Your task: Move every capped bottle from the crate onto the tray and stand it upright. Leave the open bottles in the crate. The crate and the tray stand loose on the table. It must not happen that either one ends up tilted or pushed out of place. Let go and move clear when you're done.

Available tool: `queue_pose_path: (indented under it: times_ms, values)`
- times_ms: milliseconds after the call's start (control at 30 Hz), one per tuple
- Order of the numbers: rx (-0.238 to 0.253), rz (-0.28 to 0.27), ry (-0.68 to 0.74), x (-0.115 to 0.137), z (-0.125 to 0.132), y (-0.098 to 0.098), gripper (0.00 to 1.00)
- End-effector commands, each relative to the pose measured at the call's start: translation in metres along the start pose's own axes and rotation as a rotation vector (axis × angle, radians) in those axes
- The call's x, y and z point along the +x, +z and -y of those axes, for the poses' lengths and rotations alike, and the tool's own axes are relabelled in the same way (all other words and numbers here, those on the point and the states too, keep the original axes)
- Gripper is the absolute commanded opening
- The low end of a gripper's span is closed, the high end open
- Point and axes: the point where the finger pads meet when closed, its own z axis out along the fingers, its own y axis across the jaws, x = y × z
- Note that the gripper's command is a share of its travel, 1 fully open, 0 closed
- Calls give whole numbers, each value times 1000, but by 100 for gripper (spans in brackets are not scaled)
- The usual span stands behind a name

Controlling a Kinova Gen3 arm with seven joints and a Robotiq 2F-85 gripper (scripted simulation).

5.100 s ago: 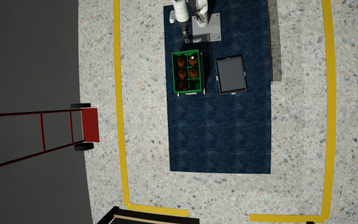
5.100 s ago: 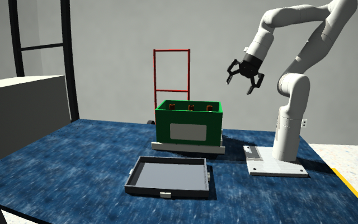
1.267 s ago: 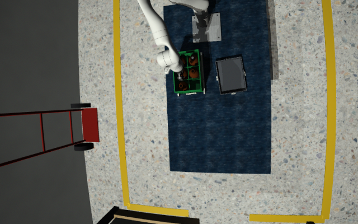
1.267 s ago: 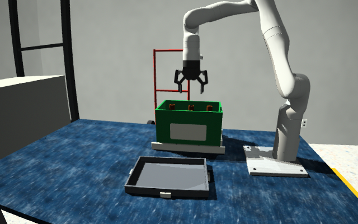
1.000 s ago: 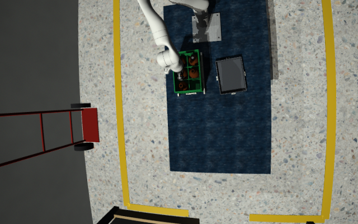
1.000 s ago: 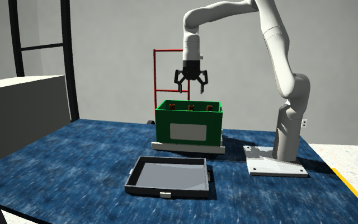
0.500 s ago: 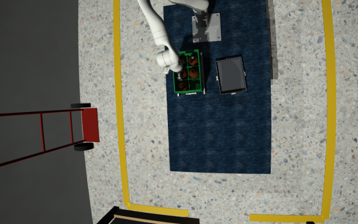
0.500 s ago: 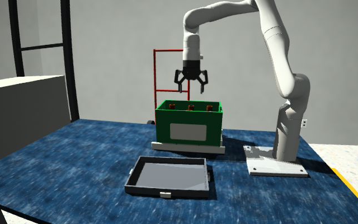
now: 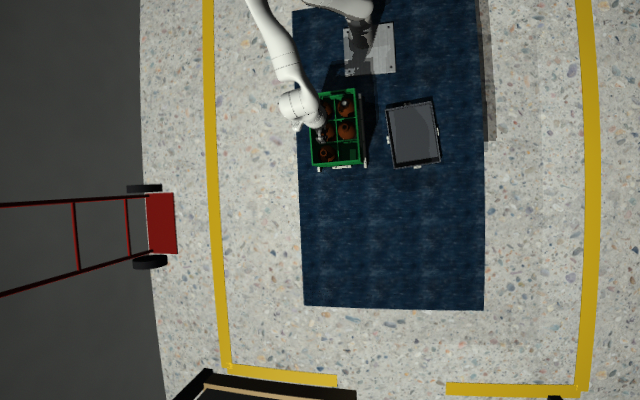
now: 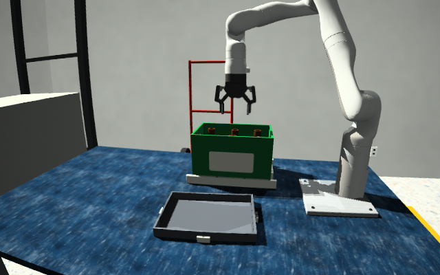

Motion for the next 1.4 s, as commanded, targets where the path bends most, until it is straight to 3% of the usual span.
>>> queue_pose_path:
  times_ms: [0,1367]
  values:
    - [-1,-7,-3,4,0,-2,100]
    - [1,-1,1,1,0,-1,100]
